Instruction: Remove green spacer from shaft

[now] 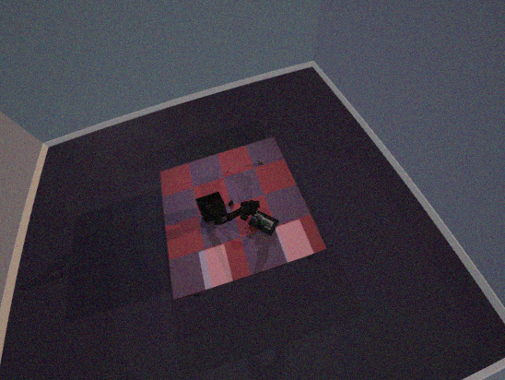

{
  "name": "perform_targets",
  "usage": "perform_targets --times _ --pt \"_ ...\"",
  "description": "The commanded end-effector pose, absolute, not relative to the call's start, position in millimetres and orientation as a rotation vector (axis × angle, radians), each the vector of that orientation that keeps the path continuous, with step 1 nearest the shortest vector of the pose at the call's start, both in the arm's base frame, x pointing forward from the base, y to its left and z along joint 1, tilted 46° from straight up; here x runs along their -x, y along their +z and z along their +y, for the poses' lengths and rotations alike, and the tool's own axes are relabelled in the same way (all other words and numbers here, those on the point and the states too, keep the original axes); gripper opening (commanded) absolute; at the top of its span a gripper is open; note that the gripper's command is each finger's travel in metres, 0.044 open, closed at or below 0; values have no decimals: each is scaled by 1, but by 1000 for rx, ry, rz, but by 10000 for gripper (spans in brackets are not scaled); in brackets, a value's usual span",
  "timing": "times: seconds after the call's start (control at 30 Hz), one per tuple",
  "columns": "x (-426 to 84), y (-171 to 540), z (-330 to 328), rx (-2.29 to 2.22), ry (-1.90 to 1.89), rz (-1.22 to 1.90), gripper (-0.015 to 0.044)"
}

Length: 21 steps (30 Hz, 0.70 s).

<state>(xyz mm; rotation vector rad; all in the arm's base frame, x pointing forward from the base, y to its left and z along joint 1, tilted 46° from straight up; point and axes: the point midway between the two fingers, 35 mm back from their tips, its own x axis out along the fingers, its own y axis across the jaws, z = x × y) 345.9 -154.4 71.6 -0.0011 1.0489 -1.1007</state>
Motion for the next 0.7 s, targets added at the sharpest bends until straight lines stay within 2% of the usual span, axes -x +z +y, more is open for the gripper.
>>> perform_targets --times 0.0,0.67 --pt "-346 73 -155 4 -1102 1046 0" --pt "-348 74 -156 4 -1102 1046 0"
